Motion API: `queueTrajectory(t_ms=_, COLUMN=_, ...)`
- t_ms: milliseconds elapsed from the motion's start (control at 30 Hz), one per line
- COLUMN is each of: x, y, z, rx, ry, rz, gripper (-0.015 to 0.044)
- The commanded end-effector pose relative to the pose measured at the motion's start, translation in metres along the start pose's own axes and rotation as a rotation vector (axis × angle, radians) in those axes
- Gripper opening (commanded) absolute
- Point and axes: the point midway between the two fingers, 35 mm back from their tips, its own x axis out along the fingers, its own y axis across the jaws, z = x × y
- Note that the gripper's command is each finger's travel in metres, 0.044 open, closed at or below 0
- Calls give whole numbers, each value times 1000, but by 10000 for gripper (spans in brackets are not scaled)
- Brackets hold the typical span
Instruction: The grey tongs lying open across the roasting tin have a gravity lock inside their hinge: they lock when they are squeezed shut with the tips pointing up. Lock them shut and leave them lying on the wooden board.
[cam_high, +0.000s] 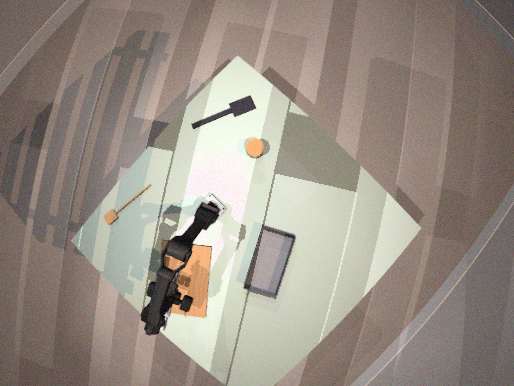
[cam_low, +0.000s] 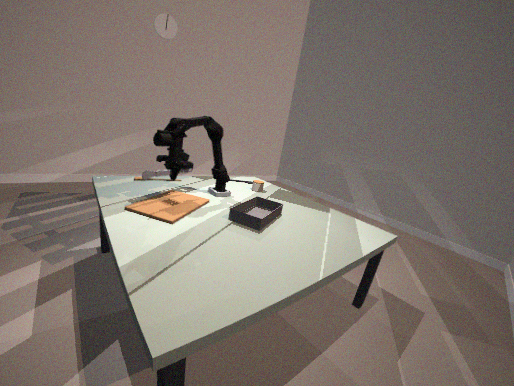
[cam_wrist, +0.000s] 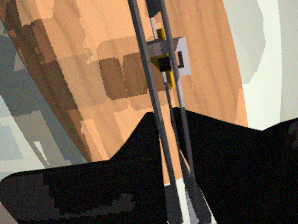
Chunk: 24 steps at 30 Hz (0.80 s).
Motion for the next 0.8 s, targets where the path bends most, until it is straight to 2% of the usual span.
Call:
queueTrajectory(t_ms=0, x=7, y=0, z=-2, rx=-5, ry=5, rz=3, gripper=-150)
queueTrajectory(t_ms=767, x=45, y=0, z=-2, rx=-5, ry=5, rz=3, gripper=-150)
